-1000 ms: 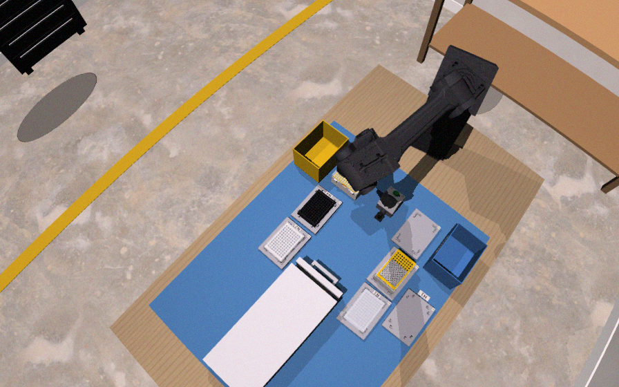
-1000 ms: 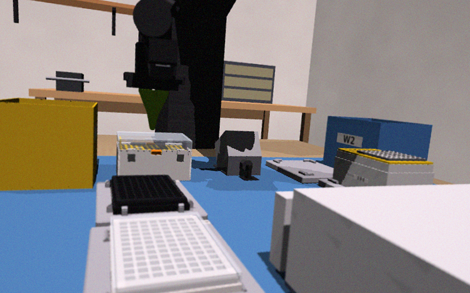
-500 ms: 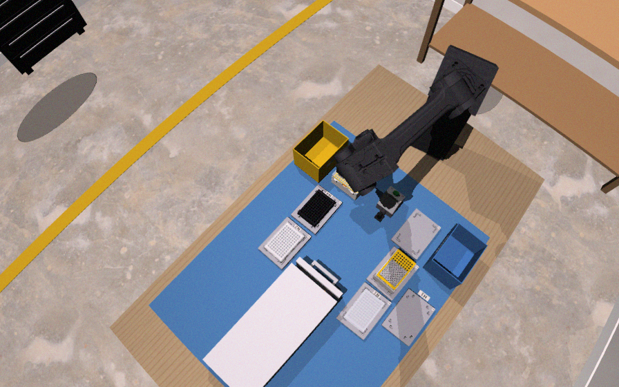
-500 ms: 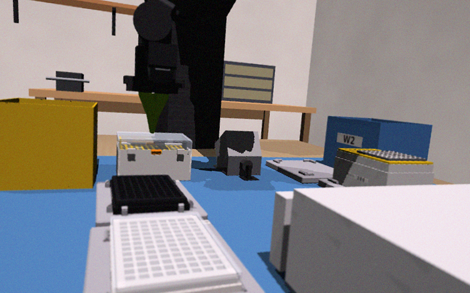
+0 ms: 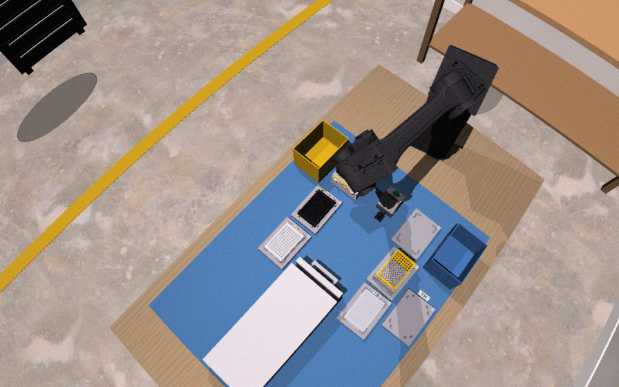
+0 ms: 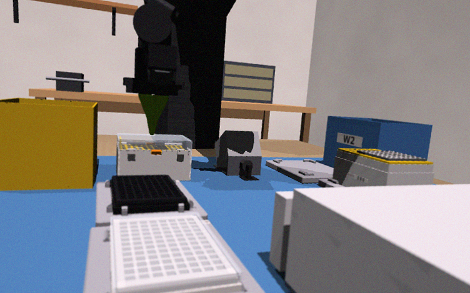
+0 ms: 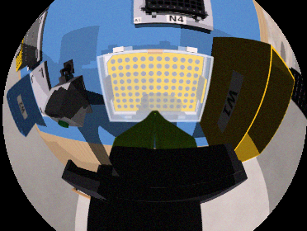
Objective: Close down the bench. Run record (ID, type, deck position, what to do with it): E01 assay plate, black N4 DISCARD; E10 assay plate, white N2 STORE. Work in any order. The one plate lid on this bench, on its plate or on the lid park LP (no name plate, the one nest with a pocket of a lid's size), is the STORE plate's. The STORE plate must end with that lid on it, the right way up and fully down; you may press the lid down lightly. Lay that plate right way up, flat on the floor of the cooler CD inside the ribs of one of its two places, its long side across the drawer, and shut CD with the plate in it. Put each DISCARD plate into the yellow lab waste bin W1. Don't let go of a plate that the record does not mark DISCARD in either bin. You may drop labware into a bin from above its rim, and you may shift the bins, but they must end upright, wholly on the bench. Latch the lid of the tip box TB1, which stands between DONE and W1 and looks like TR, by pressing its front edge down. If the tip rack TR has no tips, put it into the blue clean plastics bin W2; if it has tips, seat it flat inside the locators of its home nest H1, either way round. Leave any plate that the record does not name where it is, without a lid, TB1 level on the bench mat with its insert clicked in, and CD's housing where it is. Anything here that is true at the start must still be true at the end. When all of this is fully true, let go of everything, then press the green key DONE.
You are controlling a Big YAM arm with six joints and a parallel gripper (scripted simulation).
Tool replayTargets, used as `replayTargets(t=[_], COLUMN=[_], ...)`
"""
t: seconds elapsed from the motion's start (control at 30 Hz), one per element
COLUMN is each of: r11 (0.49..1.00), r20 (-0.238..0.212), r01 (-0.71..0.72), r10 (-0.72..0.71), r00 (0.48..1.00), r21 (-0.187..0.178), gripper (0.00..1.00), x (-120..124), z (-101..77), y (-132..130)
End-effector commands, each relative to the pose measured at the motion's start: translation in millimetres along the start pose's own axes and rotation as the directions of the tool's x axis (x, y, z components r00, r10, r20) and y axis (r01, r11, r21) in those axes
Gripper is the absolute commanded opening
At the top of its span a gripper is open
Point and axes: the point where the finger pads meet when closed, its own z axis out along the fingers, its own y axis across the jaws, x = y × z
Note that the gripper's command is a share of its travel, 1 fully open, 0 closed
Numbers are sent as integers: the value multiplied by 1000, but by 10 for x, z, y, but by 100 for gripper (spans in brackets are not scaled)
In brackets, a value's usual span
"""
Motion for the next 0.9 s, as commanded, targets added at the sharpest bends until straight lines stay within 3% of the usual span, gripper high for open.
replayTargets(t=[0.0, 0.87], r11=[1000, 1000], r20=[7, 6], r01=[-1, -1], r10=[1, 1], r00=[1000, 1000], r21=[-2, -3], gripper=[0, 0], x=[-1, 0], z=[50, 135], y=[27, 39])
